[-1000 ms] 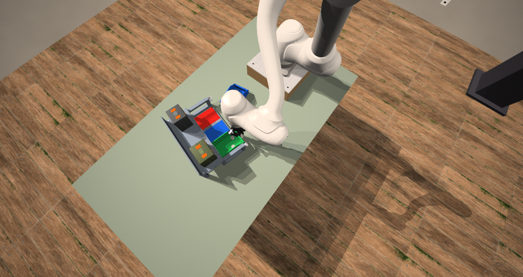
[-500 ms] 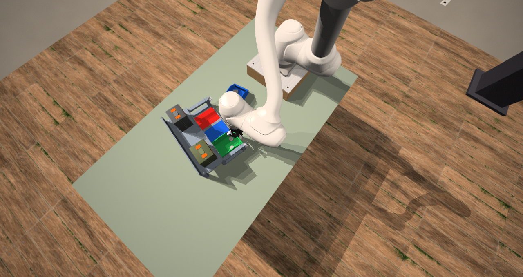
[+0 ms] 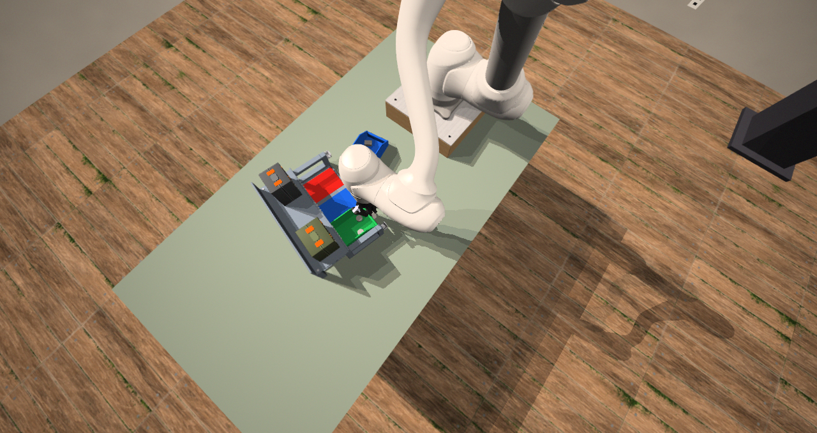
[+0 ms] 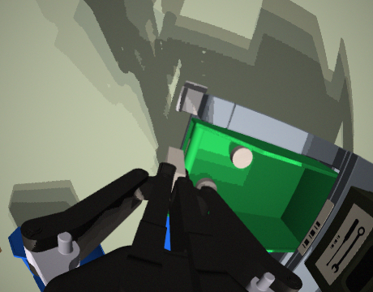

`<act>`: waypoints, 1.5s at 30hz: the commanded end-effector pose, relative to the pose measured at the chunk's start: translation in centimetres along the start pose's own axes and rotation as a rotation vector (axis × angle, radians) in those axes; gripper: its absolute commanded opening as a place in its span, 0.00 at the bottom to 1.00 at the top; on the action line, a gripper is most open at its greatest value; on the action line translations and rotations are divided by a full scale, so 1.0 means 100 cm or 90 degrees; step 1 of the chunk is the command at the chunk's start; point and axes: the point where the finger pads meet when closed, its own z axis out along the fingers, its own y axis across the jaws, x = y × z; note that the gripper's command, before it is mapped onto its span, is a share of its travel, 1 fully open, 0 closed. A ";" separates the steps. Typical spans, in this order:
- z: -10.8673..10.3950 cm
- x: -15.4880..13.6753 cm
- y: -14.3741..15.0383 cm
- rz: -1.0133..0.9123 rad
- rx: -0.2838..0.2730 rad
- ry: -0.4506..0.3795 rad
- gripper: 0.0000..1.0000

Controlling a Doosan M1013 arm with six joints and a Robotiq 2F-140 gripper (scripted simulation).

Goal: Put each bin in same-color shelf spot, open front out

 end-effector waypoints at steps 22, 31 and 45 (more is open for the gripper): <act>-0.001 0.000 0.012 -0.005 -0.001 0.000 0.10; -0.001 0.000 0.014 -0.005 -0.001 0.000 0.10; -0.001 0.000 0.014 -0.005 -0.001 0.000 0.10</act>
